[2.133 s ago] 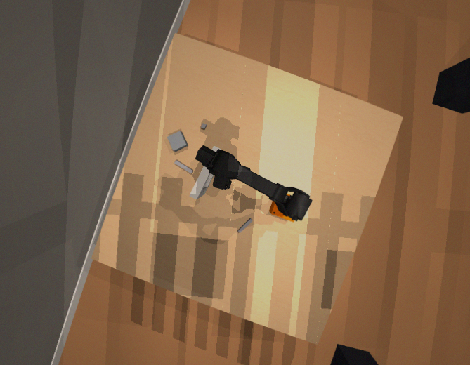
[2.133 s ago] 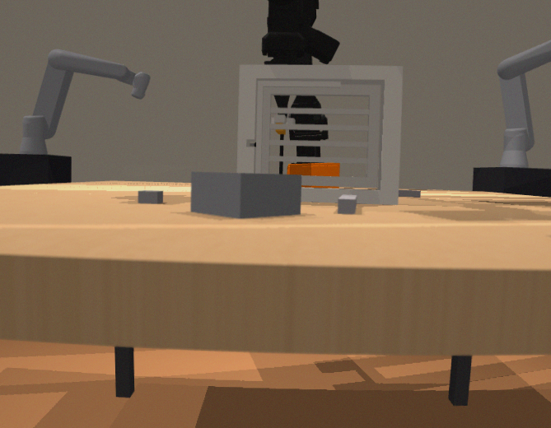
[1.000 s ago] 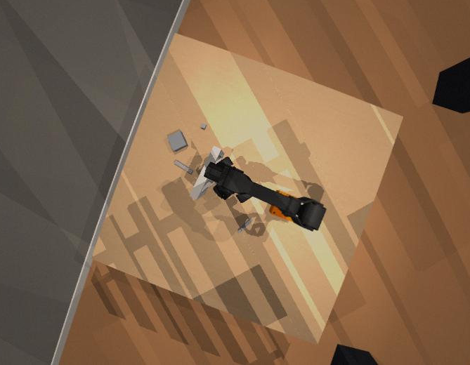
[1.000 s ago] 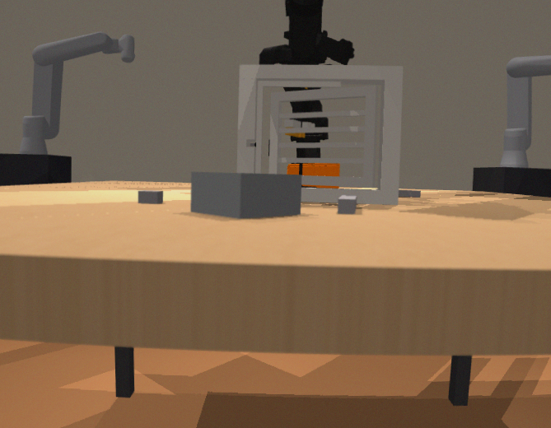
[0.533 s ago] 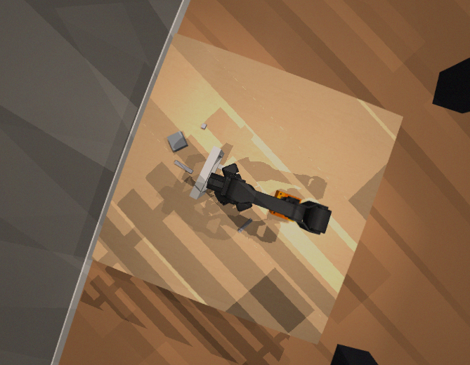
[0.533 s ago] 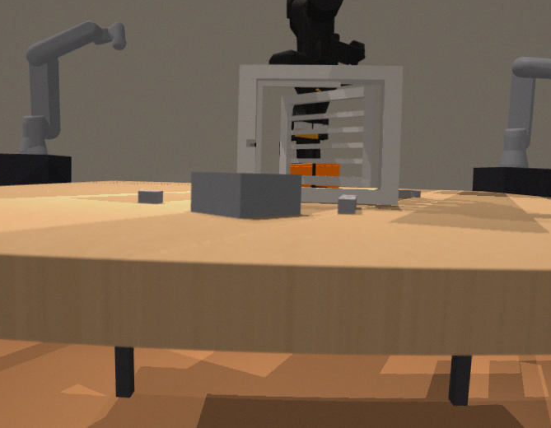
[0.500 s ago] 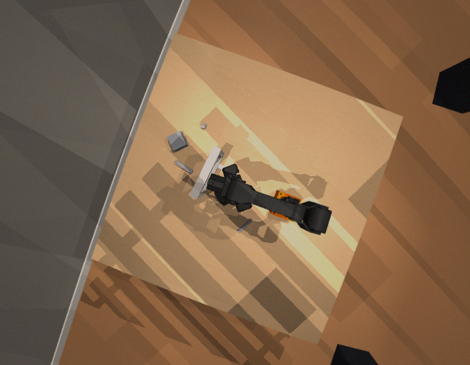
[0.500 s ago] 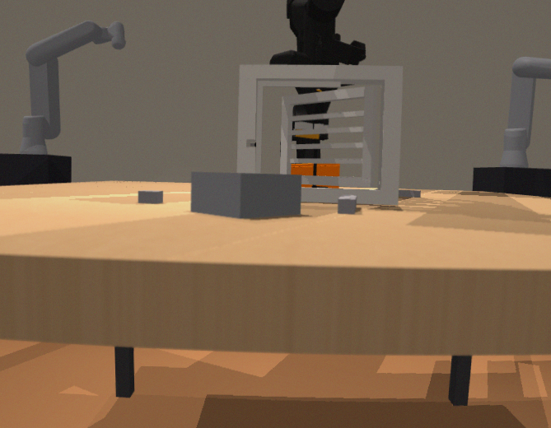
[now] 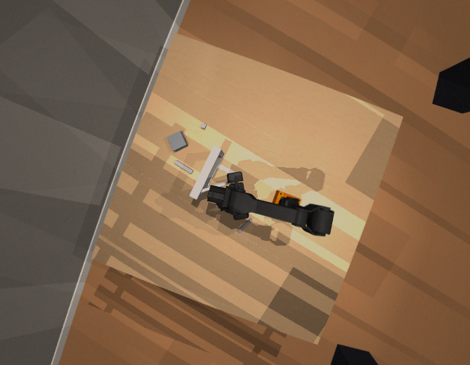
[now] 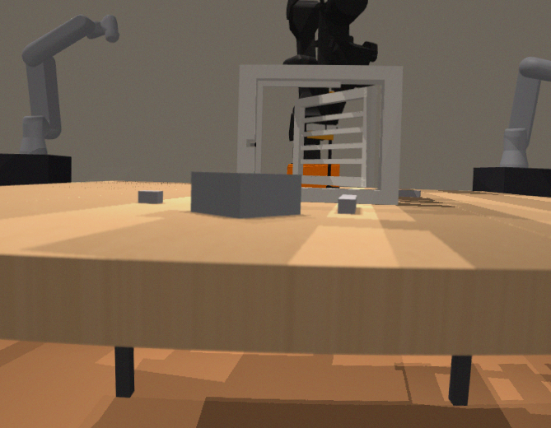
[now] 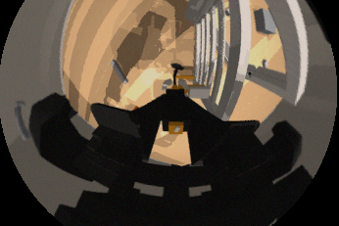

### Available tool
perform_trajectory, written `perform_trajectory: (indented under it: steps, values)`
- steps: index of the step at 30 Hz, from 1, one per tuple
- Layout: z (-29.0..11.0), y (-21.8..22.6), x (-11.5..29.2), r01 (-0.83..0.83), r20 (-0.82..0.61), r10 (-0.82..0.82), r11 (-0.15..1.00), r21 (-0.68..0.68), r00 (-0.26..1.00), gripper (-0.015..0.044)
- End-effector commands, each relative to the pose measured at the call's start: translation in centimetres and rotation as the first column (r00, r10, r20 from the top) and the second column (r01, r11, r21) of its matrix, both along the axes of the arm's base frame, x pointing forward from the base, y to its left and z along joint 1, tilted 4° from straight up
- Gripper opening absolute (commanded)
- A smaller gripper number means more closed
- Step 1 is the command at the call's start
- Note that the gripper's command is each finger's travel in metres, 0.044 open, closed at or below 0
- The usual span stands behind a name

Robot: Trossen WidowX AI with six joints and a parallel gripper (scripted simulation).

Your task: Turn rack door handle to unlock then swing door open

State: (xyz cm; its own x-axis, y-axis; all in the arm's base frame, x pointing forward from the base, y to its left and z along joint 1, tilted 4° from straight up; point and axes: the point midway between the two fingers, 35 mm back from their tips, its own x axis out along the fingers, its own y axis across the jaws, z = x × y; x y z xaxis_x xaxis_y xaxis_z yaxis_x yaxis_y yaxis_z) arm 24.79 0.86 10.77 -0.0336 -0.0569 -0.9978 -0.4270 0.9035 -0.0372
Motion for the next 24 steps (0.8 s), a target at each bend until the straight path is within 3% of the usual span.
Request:
perform_trajectory:
  steps: [1, 24]
  values:
    - [0.1, 0.7, -0.1, 0.070, 0.016, -0.070, 0.998, 0.000, 0.997, 0.0015]
    - [-0.2, 5.3, -0.5, 0.360, 0.031, -0.360, 0.933, 0.001, 0.933, 0.0015]
